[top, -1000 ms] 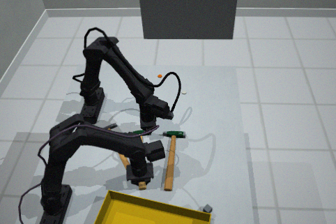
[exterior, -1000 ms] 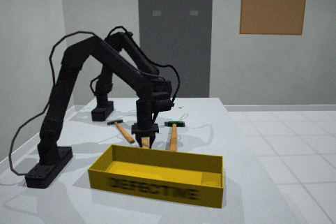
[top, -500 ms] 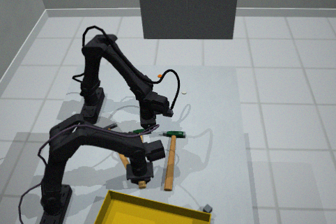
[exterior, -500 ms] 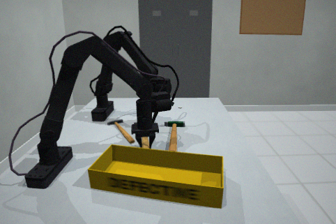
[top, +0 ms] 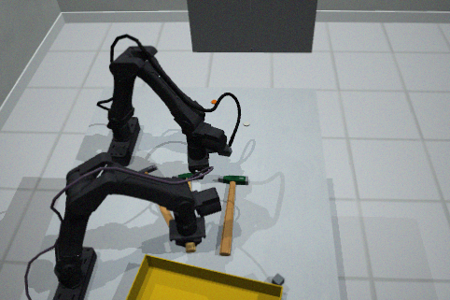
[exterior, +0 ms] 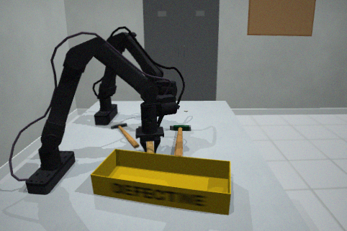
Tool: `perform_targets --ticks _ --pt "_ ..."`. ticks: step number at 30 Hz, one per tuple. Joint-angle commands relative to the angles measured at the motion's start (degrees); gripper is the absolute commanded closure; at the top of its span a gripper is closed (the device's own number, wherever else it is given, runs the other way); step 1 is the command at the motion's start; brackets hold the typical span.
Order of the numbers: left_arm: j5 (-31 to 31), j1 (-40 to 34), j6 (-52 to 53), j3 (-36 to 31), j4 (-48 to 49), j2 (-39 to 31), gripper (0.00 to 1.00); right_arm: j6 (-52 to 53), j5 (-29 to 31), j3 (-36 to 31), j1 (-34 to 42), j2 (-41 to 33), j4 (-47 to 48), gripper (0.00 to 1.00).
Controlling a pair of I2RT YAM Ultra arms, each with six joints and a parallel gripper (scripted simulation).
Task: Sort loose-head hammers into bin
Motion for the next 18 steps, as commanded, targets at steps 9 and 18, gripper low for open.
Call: perform_targets --ticks 9,18 --pt "0.1 1.7 1.7 1.8 -1.2 -3.1 0.58 -0.3 0.9 -0.3 -0.1 -1.1 0.0 0.76" --pt "0.6 1.9 1.8 3.4 -4.7 -5.1 0.46 -0.3 0.9 -0.3 -0.1 -1.1 0.0 0.76"
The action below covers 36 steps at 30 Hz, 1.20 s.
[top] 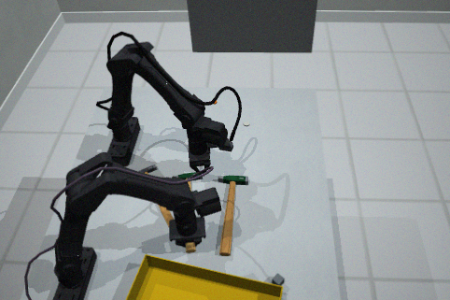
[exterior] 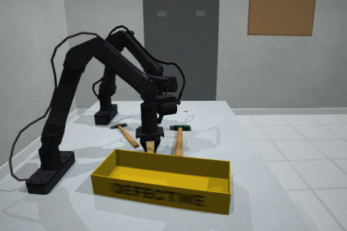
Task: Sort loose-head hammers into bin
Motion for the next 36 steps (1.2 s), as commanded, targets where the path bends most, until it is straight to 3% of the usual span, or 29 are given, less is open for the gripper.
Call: perform_targets --ticks 1,4,11,20,26,36 --pt "0.7 0.8 0.4 2.4 -3.0 -2.8 0.35 -0.3 0.8 -0.3 -0.1 -1.1 0.0 0.76" --pt "0.8 0.9 0.7 3.9 -6.2 -4.5 0.01 -0.3 0.8 -0.3 -0.1 -1.1 0.0 0.76" --pt "0.2 0.4 -0.2 7.1 -12.0 -5.9 0.0 -0.3 0.8 -0.3 -0.1 -1.1 0.0 0.76" --pt "-0.2 -0.7 1.5 5.7 -10.6 -4.7 0.0 -0.3 0.8 -0.3 -0.1 -1.1 0.0 0.76" --pt "0.5 -0.5 10.1 3.5 -6.7 -6.2 0.0 -0.3 0.8 -0.3 -0.1 -1.1 0.0 0.76" --pt "2.4 1.0 36.1 -6.7 2.1 -12.9 0.0 -0.3 0.8 -0.3 -0.1 -1.1 0.0 0.76"
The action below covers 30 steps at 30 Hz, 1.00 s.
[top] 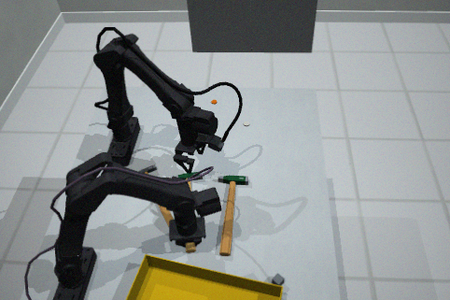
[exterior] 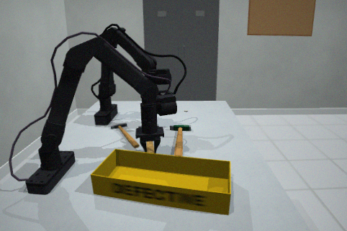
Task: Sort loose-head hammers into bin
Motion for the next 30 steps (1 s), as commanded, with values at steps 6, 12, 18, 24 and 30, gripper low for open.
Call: perform_targets --ticks 6,12,18,24,30 --pt "3.7 2.3 21.8 -5.9 7.8 -5.3 0.0 -0.3 0.8 -0.3 -0.1 -1.1 0.0 0.76" --pt "6.8 4.1 34.7 -9.5 10.7 -7.3 0.0 -0.3 0.8 -0.3 -0.1 -1.1 0.0 0.76" --pt "10.3 6.5 50.1 -13.2 13.3 -9.1 0.0 -0.3 0.8 -0.3 -0.1 -1.1 0.0 0.76" --pt "12.8 8.2 59.8 -14.9 14.3 -9.7 0.0 -0.3 0.8 -0.3 -0.1 -1.1 0.0 0.76" --pt "17.0 11.1 74.6 -16.6 14.2 -9.0 0.0 -0.3 0.8 -0.3 -0.1 -1.1 0.0 0.76"
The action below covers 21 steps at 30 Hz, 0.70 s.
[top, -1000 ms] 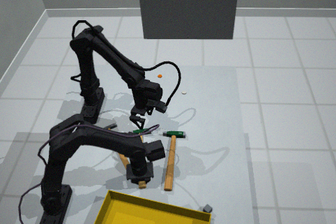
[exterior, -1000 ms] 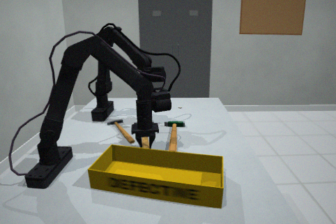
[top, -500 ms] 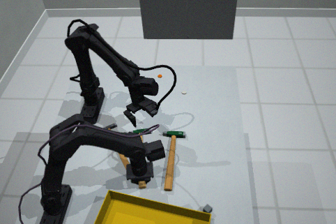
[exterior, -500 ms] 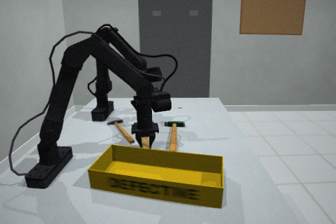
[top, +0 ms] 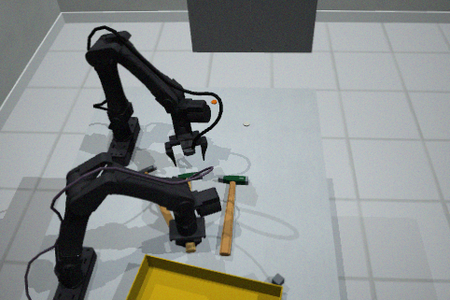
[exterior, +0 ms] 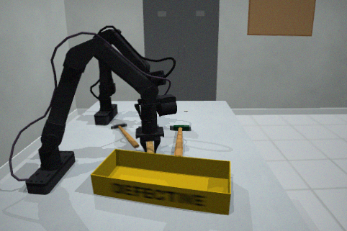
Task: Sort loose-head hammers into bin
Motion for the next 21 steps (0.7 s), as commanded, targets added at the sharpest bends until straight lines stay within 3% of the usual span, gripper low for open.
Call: perform_targets --ticks 1,6,21 --pt "4.3 2.0 11.3 -1.3 0.2 -0.7 0.0 -0.3 0.8 -0.3 -0.1 -1.1 0.0 0.76" --pt "5.7 3.6 15.8 -0.7 -0.5 0.3 0.0 -0.3 0.8 -0.3 -0.1 -1.1 0.0 0.76" --pt "5.3 3.5 15.1 -0.4 -0.2 0.2 0.0 -0.3 0.8 -0.3 -0.1 -1.1 0.0 0.76"
